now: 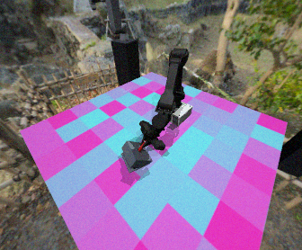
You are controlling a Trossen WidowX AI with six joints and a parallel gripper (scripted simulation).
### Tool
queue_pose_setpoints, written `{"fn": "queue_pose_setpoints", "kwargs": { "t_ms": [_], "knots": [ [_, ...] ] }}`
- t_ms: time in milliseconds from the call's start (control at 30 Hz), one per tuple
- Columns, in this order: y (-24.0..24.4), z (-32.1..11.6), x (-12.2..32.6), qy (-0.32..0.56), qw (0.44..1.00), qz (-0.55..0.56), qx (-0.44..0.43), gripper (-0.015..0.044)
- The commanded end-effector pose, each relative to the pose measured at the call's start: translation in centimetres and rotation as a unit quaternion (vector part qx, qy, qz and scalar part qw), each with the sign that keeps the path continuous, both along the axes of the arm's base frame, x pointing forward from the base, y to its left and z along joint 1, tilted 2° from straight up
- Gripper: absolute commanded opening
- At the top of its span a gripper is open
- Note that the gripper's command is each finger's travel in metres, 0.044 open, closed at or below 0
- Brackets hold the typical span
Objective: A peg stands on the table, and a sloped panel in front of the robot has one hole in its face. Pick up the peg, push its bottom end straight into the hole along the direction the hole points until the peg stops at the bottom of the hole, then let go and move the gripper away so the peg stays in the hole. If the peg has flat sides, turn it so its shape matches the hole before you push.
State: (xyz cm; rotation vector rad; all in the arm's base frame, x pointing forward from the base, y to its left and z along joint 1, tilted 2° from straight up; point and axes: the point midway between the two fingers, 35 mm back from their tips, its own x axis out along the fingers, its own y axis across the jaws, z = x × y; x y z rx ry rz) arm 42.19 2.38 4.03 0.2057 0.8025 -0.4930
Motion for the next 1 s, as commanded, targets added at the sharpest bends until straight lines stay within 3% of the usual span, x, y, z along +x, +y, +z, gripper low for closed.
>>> {"fn": "queue_pose_setpoints", "kwargs": {
  "t_ms": [0, 967],
  "knots": [
    [-0.11, -0.25, 0.2, 0.001, 1.0, 0.001, -0.001, 0.0],
    [-0.55, -1.08, 0.85, 0.001, 1.0, 0.001, -0.001, 0.0]
  ]
}}
